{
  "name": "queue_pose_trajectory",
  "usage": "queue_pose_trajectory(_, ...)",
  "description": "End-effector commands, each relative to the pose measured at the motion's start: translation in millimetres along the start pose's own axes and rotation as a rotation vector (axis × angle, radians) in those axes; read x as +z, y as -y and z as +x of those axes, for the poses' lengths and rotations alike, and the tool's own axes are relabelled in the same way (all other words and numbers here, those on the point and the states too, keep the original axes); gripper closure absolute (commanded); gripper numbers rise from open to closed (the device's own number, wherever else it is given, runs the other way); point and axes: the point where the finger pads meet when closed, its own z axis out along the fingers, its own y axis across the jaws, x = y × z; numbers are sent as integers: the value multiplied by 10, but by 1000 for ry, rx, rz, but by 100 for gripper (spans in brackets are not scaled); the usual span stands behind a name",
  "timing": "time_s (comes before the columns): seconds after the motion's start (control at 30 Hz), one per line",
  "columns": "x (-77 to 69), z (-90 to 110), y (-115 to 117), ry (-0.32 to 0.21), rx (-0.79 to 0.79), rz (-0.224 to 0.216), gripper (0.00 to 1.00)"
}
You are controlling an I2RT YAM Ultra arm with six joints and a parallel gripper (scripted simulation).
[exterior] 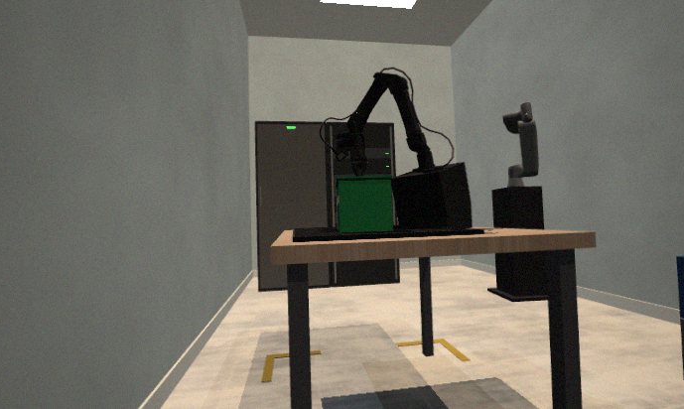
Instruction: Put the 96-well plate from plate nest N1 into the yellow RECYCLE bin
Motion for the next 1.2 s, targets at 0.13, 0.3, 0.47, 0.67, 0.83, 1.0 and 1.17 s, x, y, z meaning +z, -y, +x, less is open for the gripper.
queue_pose_trajectory(0.13,-93,-71,208,32,-28,1,18)
queue_pose_trajectory(0.3,-122,-97,185,45,-43,8,18)
queue_pose_trajectory(0.47,-170,-126,171,55,-41,15,18)
queue_pose_trajectory(0.67,-175,-122,191,58,-36,17,18)
queue_pose_trajectory(0.83,-175,-122,191,58,-36,17,18)
queue_pose_trajectory(1.0,-175,-122,191,58,-36,17,18)
queue_pose_trajectory(1.17,-175,-122,191,58,-36,17,18)
